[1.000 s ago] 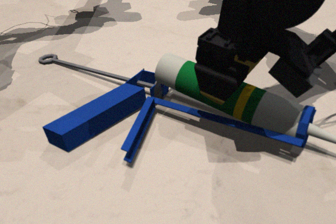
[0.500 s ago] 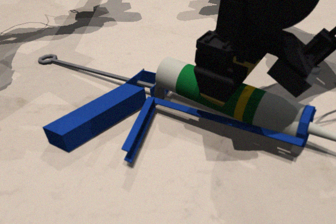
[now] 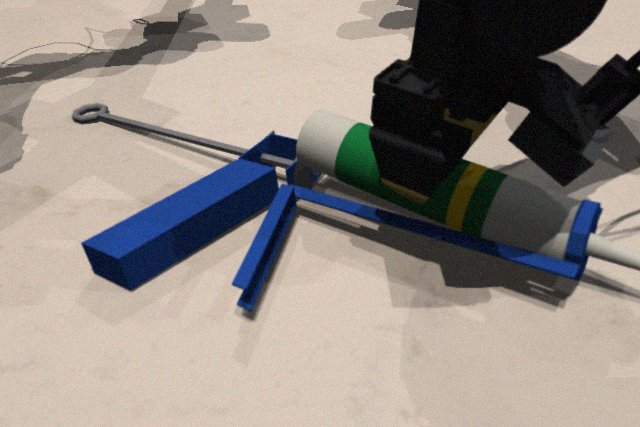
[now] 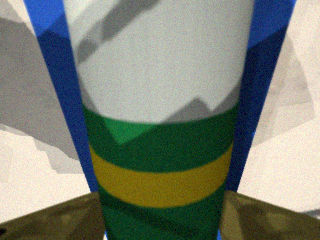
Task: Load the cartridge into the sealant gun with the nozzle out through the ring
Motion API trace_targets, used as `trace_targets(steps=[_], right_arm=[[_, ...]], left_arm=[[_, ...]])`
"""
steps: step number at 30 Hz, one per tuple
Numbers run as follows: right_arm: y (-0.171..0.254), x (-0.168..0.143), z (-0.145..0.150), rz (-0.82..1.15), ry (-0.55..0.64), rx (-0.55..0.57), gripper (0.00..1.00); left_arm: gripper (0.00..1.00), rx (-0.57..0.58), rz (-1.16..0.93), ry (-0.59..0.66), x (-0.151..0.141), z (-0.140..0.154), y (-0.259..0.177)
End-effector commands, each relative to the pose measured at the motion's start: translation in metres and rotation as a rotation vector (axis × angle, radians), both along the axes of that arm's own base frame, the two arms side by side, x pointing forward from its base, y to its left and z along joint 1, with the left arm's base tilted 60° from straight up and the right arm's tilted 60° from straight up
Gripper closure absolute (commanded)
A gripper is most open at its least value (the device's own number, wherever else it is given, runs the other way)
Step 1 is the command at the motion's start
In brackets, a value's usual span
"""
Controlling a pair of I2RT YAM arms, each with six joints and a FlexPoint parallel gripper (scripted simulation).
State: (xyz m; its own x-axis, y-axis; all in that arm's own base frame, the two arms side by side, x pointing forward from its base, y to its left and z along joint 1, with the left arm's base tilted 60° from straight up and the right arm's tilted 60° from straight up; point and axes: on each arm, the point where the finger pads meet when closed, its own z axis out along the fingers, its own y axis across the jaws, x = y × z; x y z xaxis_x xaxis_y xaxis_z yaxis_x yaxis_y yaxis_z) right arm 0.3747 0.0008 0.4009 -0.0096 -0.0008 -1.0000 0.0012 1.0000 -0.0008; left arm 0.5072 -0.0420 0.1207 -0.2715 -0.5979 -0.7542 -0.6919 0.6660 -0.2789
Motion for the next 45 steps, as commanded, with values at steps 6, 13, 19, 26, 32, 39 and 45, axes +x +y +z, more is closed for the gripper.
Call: trace_targets(steps=[6,13,19,26,32,39,45], right_arm=[[-0.001,-0.001,-0.001,0.000,0.005,0.009,0.48],[-0.001,-0.001,-0.001,0.000,0.005,0.009,0.48],[-0.001,-0.001,-0.001,0.000,0.005,0.009,0.48],[-0.001,-0.001,-0.001,0.000,0.005,0.009,0.48],[-0.001,-0.001,-0.001,0.000,0.005,0.009,0.48],[-0.001,-0.001,-0.001,0.000,0.005,0.009,0.48],[-0.001,-0.001,-0.001,0.000,0.005,0.009,0.48]], left_arm=[[1.00,0.041,-0.017,-0.064,0.004,-0.001,-0.021],[1.00,0.014,-0.018,-0.074,0.003,0.014,-0.022],[1.00,0.029,-0.022,-0.032,0.002,-0.002,-0.026],[1.00,0.036,-0.006,-0.090,0.002,0.016,-0.017],[1.00,0.063,0.010,-0.101,0.007,0.001,-0.017],[1.00,0.047,0.005,-0.081,0.004,0.005,-0.021],[1.00,0.050,0.004,-0.073,0.004,0.001,-0.022]])
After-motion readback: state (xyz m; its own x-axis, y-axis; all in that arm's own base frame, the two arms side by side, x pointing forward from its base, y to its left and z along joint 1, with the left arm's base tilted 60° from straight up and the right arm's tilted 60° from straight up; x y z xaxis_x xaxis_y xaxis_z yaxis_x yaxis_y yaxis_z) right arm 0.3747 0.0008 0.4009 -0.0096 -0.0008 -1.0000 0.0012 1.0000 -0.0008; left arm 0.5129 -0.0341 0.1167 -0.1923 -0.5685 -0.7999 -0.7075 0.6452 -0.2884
